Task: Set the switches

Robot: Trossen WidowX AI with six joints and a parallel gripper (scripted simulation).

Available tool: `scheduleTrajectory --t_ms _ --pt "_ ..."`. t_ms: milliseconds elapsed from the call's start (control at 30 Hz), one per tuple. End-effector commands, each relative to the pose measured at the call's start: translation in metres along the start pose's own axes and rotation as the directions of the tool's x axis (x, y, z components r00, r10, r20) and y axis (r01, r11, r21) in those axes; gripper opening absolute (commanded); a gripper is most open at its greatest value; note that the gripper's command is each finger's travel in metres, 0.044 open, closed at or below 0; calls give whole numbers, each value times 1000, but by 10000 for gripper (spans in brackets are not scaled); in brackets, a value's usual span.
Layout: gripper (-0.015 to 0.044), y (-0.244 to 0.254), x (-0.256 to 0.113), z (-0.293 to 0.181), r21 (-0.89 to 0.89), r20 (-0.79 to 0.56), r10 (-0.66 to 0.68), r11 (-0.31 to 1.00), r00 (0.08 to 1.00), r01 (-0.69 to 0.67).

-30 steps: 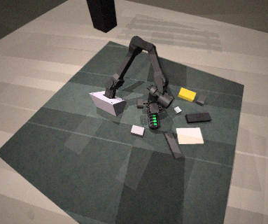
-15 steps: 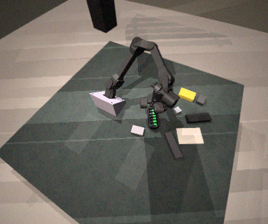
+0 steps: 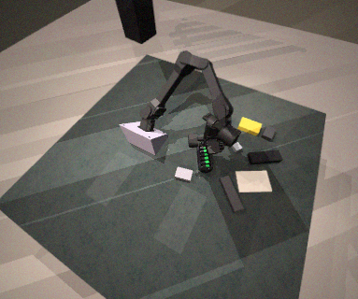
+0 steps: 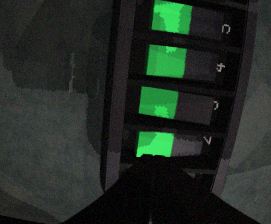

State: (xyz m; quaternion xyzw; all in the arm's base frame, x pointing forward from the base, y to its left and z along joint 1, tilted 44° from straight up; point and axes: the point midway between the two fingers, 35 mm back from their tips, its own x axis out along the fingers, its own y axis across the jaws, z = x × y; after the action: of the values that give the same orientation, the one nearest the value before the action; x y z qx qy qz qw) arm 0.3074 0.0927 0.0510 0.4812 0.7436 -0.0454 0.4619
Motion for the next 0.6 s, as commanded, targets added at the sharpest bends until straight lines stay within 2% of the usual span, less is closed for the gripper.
scheduleTrajectory --t_ms 0,567 --pt "0 -1 8 -1 8 -6 1 1000 1000 -1" --pt "0 -1 26 -2 7 -7 2 1000 1000 -2"
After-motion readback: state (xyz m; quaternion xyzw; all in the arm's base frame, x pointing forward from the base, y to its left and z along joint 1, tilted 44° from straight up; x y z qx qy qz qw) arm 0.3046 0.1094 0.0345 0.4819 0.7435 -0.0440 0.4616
